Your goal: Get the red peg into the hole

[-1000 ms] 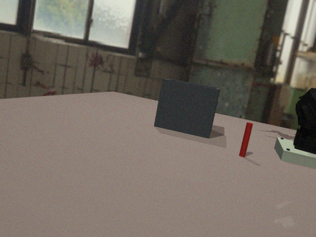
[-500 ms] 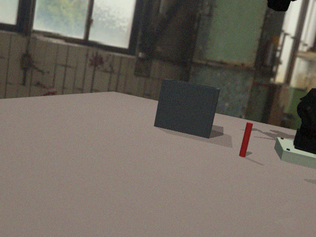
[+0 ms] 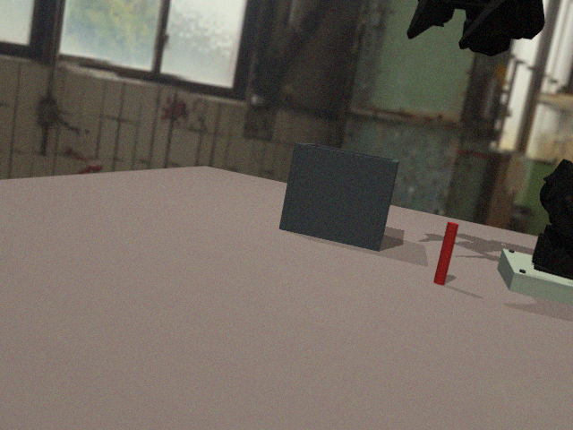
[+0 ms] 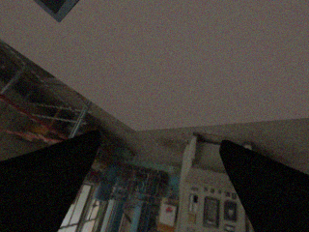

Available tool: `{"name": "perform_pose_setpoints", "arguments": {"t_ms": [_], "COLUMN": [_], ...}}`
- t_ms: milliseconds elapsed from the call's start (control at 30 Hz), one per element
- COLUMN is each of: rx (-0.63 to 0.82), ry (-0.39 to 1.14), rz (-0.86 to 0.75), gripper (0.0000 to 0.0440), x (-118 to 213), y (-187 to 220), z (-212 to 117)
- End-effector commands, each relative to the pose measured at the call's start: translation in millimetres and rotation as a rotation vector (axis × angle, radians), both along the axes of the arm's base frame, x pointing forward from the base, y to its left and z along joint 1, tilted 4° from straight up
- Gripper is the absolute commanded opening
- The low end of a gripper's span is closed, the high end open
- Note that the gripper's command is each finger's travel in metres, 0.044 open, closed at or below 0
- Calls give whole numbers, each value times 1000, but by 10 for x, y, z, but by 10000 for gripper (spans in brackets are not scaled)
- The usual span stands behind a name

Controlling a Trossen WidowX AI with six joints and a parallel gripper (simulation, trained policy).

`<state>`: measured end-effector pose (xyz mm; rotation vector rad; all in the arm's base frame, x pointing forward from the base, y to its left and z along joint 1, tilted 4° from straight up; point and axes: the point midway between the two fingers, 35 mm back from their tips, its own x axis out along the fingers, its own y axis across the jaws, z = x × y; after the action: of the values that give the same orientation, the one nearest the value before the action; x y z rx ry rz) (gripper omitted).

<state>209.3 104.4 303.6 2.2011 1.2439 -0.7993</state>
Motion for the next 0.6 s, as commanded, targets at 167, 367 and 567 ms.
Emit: {"name": "perform_pose_setpoints", "arguments": {"t_ms": [167,367,567], "rx": [-103,-197,-298], "ry": [117,177,219], "rz": [130,245,359], "gripper": [419,416,414], "x": [-150,-291,-429], "y": [205,324,401], "z": [-424,-717,-990]}}
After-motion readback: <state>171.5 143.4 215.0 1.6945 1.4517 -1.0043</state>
